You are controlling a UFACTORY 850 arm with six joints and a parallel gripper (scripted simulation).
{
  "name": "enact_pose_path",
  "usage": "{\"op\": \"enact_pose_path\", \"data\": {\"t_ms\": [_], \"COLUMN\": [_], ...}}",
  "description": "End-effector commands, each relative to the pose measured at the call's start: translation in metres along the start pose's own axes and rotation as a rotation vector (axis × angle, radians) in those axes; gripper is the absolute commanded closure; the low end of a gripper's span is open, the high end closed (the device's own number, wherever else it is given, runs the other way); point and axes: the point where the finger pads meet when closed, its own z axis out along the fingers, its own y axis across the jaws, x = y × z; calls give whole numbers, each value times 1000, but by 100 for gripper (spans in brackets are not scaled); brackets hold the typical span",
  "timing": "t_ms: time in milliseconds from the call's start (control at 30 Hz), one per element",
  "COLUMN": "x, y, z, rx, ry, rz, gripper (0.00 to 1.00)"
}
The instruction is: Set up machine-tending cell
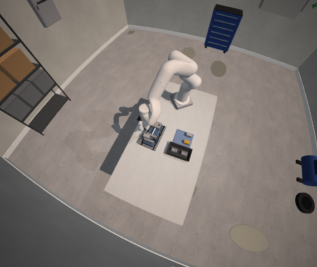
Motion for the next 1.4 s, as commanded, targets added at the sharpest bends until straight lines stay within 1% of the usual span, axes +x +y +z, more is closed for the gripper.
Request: {"op": "enact_pose_path", "data": {"t_ms": [0,333,533,1033,1100,1167,1367], "x": [0,0,1,19,19,23,30], "y": [-1,-1,-2,-17,-17,-21,-26], "z": [-1,-1,-1,-2,-2,-2,-2], "rx": [2,2,2,2,2,3,3], "ry": [1,1,1,0,0,-1,-1], "rz": [0,0,36,570,570,693,889], "gripper": [100,100,100,100,100,100,100]}}
